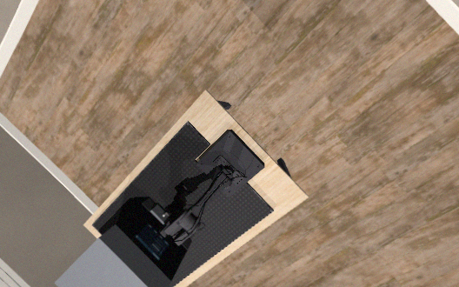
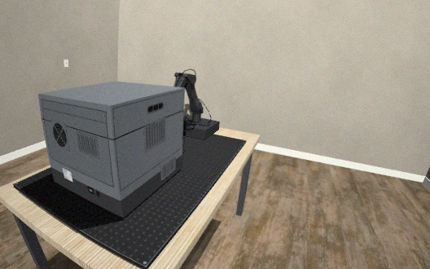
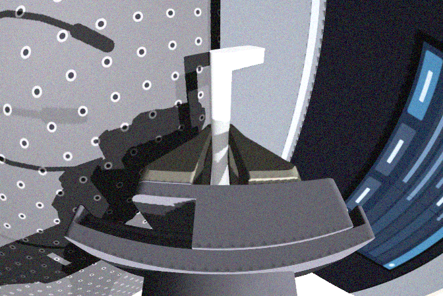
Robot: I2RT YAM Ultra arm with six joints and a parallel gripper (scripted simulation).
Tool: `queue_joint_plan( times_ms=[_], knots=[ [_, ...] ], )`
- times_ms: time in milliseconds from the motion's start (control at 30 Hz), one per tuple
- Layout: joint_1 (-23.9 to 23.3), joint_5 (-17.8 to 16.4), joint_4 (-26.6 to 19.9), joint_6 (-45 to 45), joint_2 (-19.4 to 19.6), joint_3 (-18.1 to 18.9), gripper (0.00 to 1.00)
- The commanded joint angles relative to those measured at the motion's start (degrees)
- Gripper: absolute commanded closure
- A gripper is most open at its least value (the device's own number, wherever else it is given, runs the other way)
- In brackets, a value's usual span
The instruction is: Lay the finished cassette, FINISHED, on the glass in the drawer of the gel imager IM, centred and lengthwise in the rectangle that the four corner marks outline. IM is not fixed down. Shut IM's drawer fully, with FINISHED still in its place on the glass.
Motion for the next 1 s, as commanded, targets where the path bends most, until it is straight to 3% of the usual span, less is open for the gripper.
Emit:
queue_joint_plan(
  times_ms=[0,100,133,967],
  knots=[
    [0.4,-0.7,-0.7,0.5,-2.2,-1.4,1.00],
    [0.4,-0.7,-0.7,0.5,-2.2,-1.4,1.00],
    [0.4,-0.7,-0.7,0.5,-2.2,-1.4,0.65],
    [0.4,-0.7,-0.7,0.5,-1.6,-1.0,0.65]
  ],
)
